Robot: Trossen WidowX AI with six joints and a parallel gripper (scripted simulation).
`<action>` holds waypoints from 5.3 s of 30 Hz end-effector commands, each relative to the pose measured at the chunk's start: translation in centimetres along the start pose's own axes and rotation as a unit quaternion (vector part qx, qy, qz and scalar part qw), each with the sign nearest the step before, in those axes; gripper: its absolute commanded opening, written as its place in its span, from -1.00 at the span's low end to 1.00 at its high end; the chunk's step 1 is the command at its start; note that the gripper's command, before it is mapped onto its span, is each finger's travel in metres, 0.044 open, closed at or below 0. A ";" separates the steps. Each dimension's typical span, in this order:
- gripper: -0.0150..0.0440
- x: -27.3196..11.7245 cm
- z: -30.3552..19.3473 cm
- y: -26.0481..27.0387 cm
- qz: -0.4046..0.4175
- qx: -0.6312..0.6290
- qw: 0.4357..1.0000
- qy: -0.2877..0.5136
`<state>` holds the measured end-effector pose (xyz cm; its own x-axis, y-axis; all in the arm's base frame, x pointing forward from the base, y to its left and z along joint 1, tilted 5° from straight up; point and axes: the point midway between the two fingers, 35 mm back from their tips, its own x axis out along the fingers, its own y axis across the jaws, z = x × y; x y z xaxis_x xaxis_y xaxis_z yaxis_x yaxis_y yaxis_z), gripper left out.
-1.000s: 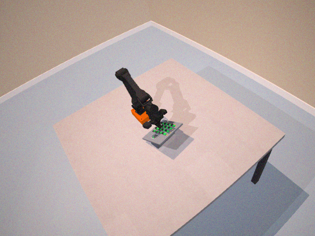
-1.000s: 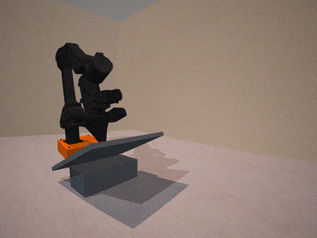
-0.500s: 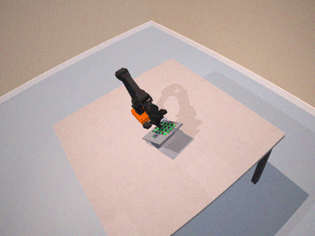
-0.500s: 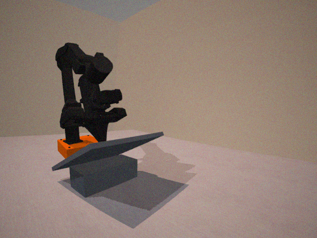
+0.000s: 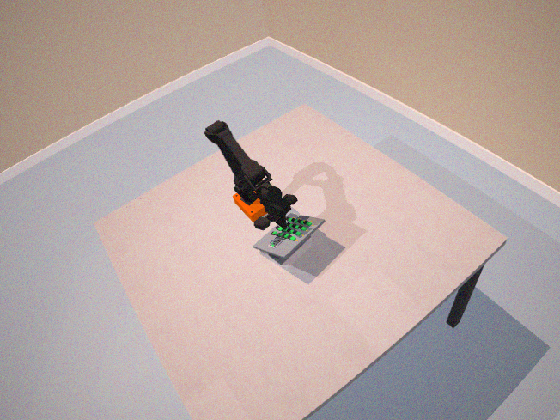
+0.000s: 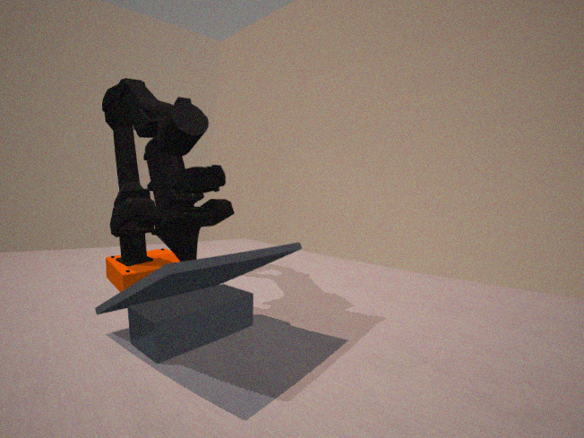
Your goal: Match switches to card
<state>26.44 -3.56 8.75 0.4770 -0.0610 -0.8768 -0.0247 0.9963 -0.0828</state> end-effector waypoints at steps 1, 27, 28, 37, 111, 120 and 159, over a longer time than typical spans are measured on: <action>-0.49 0.2 -0.1 0.0 -0.001 0.002 1.000 0.002; -0.49 0.5 -0.1 0.0 -0.001 0.002 1.000 0.002; -0.49 0.5 -0.1 0.0 -0.001 0.002 1.000 0.002; -0.49 -6.1 -0.3 0.0 -0.001 0.002 1.000 -0.009; -0.49 0.0 -6.2 0.0 -0.001 0.002 1.000 -0.021; -0.49 0.0 -6.2 0.0 -0.001 0.002 1.000 -0.021; -0.49 0.4 -6.2 0.0 -0.001 0.002 1.000 -0.021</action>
<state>21.19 -3.97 5.57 0.5166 -0.0604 -0.8541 -0.0246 0.9960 -0.0853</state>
